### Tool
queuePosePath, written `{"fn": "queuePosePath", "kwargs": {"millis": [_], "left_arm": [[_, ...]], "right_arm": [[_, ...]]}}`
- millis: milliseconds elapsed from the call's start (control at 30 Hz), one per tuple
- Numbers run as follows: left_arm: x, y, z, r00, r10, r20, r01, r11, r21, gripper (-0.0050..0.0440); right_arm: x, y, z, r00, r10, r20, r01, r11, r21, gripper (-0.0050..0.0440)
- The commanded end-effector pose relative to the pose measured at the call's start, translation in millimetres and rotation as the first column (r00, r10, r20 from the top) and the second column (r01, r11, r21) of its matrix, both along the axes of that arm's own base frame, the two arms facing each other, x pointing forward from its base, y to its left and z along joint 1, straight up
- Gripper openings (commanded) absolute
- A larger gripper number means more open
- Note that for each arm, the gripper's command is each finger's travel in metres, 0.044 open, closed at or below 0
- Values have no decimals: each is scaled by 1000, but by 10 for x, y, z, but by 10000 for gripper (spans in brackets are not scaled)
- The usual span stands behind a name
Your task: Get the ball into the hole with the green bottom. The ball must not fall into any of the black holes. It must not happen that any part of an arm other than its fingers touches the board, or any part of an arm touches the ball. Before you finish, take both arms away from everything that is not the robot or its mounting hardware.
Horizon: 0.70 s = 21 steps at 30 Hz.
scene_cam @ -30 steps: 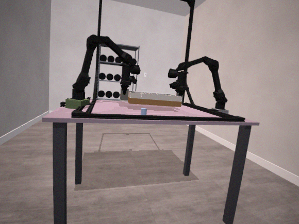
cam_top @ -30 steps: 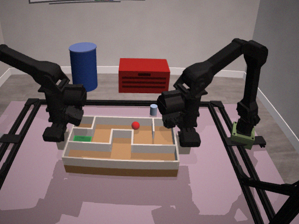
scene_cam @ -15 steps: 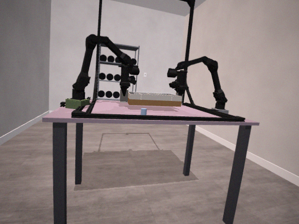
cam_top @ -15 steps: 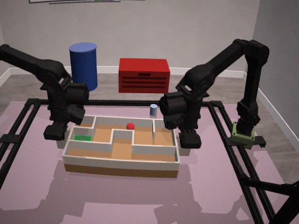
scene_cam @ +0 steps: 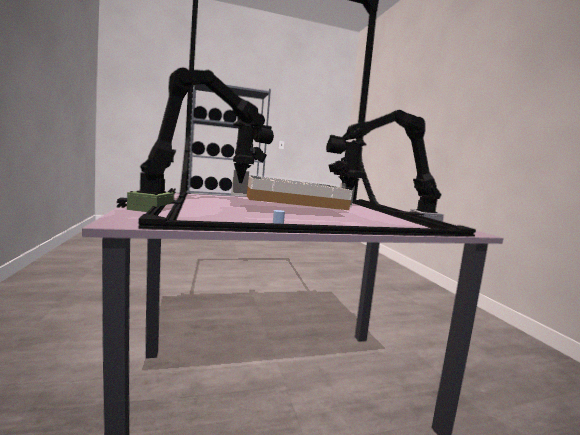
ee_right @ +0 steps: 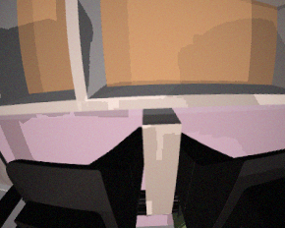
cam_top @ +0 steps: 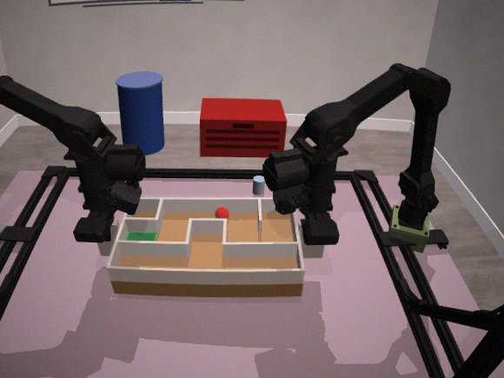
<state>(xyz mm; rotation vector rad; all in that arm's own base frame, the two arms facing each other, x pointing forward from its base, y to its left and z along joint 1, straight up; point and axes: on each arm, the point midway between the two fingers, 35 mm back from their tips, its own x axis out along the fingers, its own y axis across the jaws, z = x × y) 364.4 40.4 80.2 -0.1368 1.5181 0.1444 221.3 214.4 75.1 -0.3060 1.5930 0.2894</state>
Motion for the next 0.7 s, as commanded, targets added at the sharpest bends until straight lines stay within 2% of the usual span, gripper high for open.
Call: {"fn": "queuePosePath", "kwargs": {"millis": [0,467,667], "left_arm": [[-35,-12,-2,1000,0,-2,0,1000,4,20],[4,-3,200,996,-1,-95,-1,1000,-18,20],[4,-2,197,996,-1,-93,-1,1000,-19,20]], "right_arm": [[15,11,16,1000,1,-3,-1,1000,-3,20],[-21,-6,-186,996,-1,85,-2,999,36,20],[-21,-6,-183,997,-1,83,-2,999,37,20]]}}
